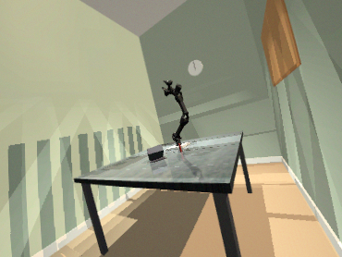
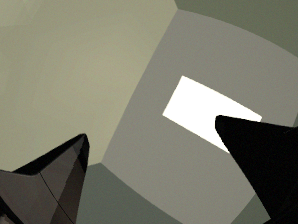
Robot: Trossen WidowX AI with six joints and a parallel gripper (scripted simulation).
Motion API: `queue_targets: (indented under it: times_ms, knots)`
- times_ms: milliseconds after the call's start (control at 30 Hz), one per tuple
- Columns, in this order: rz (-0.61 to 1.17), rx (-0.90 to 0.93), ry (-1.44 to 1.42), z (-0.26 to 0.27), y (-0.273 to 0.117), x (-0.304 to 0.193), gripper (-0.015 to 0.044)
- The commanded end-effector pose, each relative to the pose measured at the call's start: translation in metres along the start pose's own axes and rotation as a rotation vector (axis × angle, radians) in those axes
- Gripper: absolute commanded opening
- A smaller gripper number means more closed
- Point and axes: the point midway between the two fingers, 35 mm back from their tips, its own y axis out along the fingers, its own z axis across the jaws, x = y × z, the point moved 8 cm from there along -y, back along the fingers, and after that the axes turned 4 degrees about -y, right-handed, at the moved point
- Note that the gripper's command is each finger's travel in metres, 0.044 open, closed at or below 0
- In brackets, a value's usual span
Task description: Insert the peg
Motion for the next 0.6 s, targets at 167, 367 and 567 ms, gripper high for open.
queue_targets:
  times_ms: [167,367,567]
  knots:
    - [-0.026,0.048,0.189,0.038,0.018,-0.011,0.044]
    - [-0.071,0.09,0.348,0.061,0.028,-0.012,0.044]
    - [-0.126,0.14,0.497,0.084,0.038,-0.008,0.044]
